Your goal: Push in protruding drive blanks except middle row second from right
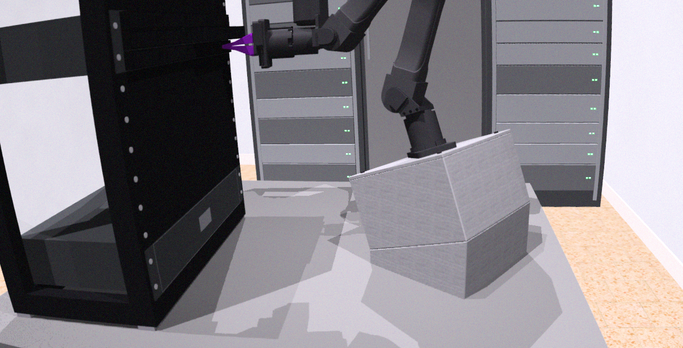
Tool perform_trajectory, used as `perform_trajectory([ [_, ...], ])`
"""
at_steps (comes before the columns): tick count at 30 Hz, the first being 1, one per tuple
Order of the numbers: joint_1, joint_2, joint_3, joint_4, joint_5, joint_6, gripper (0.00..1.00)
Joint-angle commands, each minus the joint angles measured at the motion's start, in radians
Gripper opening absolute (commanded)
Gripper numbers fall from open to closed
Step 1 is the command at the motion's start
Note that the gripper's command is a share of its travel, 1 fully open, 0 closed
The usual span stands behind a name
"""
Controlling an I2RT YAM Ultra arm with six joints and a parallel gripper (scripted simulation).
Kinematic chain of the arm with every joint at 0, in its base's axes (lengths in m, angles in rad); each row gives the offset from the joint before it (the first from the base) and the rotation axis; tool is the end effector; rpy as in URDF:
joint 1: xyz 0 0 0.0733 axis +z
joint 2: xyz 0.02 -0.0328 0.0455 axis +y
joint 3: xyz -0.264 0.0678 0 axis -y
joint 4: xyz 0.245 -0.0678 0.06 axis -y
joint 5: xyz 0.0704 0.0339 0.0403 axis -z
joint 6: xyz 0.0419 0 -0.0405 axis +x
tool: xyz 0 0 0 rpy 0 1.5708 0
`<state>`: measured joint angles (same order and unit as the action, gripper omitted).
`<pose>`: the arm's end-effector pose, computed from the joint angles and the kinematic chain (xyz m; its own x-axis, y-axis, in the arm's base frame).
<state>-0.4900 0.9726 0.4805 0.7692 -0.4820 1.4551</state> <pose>0.2030 -0.0850 0.3033 0.0513 0.9702 -0.2370 -0.2370 0.2424 0.9408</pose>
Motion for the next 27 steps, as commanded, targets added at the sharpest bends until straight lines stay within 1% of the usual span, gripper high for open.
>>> perform_trajectory([
  [1, -0.014, 0.043, 0.054, -0.003, 0.086, 0.000, 0.00],
  [27, -0.020, 0.036, 0.049, -0.012, 0.083, 0.002, 0.00],
])
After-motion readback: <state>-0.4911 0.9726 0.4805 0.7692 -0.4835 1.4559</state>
